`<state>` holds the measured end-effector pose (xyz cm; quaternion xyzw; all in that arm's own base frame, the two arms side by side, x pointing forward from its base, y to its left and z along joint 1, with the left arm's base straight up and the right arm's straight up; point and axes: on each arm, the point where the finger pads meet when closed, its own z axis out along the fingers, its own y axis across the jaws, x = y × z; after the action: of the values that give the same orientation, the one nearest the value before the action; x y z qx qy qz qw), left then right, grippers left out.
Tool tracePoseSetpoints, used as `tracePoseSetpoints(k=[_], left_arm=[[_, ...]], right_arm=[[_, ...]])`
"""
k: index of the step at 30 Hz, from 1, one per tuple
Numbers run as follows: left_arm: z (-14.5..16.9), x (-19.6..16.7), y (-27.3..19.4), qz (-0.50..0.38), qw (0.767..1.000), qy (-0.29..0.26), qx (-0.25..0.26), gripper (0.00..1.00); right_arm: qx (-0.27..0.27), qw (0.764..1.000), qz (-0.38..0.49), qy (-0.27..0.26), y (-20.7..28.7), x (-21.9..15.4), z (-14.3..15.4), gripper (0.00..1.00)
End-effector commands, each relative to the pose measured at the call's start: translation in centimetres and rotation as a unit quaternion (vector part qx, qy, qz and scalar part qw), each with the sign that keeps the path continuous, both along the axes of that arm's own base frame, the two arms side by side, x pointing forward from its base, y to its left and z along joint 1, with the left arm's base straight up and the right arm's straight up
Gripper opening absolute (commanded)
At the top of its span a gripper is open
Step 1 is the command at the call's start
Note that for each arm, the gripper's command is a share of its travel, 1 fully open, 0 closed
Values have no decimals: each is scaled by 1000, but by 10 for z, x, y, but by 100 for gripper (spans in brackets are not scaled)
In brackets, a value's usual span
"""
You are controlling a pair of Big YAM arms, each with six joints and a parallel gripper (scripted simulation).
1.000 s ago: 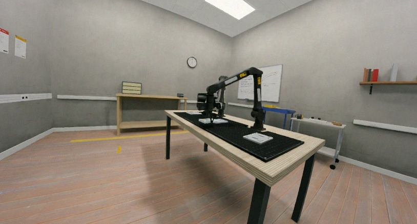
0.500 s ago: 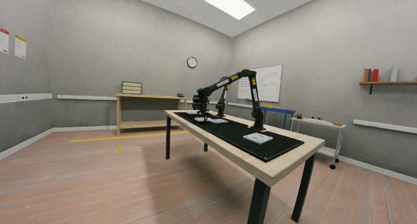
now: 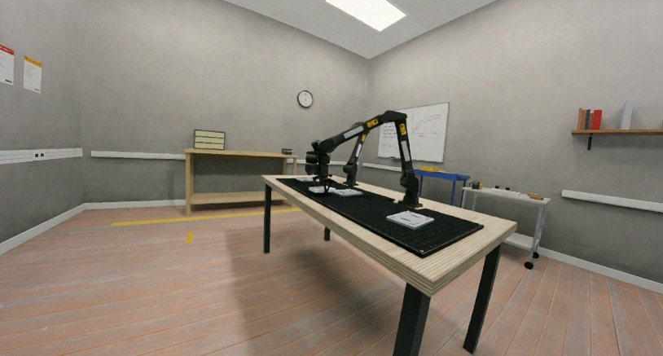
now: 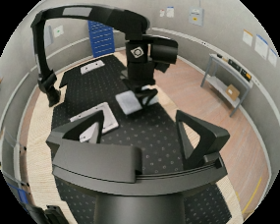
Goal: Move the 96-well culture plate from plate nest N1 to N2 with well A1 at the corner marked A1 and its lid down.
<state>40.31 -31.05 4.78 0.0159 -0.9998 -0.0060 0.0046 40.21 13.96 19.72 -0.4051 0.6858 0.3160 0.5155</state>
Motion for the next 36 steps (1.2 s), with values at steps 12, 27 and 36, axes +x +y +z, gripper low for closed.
tracePoseSetpoints(k=[12,27,36], left_arm=[[-22,11,-13,12,1000,-11,-7,83],[-5,15,-13,11,1000,-22,-16,100],[19,28,-12,9,999,-41,-29,100]], right_arm=[[-3,1000,6,-30,2,7,14,100],[-3,1000,6,-30,2,7,14,100],[-3,1000,6,-30,2,7,14,100]])
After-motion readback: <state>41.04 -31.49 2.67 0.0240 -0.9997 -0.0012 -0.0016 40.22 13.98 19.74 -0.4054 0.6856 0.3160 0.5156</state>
